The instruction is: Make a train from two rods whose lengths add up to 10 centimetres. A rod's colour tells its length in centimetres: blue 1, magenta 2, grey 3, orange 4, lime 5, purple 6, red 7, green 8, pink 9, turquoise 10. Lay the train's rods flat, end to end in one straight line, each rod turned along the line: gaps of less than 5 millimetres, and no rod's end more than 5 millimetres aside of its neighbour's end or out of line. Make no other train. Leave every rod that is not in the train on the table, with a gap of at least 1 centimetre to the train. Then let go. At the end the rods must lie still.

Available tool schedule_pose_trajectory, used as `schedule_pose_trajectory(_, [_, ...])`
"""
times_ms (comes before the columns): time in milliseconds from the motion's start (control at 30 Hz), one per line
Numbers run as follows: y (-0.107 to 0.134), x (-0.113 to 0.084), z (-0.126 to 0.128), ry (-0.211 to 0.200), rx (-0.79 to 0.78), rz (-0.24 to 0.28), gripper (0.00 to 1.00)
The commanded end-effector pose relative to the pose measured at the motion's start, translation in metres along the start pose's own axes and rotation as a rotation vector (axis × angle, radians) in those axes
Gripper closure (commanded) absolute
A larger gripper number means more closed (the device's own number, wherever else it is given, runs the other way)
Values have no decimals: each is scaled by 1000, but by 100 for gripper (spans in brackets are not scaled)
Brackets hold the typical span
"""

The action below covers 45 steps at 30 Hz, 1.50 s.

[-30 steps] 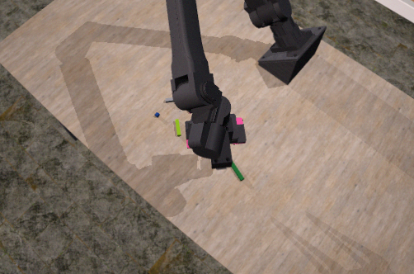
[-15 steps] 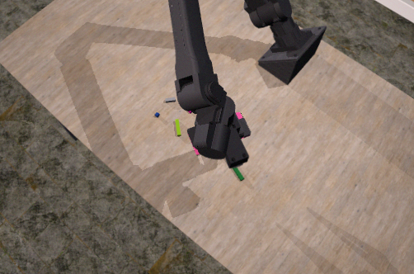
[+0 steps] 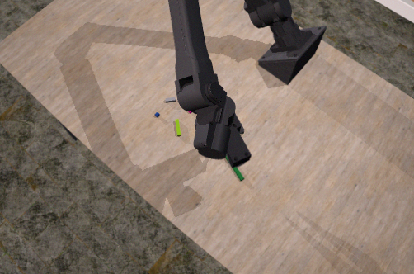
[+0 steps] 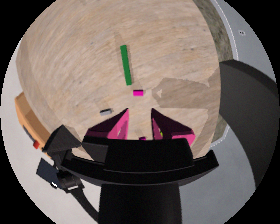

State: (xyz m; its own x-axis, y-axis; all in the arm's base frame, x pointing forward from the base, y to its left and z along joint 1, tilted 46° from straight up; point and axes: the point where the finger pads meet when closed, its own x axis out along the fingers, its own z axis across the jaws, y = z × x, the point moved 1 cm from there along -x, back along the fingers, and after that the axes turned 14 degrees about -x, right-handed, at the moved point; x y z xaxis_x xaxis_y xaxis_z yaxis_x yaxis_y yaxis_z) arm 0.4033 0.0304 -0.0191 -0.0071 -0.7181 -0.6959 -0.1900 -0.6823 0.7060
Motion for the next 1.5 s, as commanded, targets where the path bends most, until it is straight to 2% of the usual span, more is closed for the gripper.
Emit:
schedule_pose_trajectory(0, [-8,2,3,6,-17,-5,66])
schedule_pose_trajectory(800, [-7,2,3,5,-18,-5,66])
schedule_pose_trajectory(1467, [-1,22,1,-6,-7,1,66])
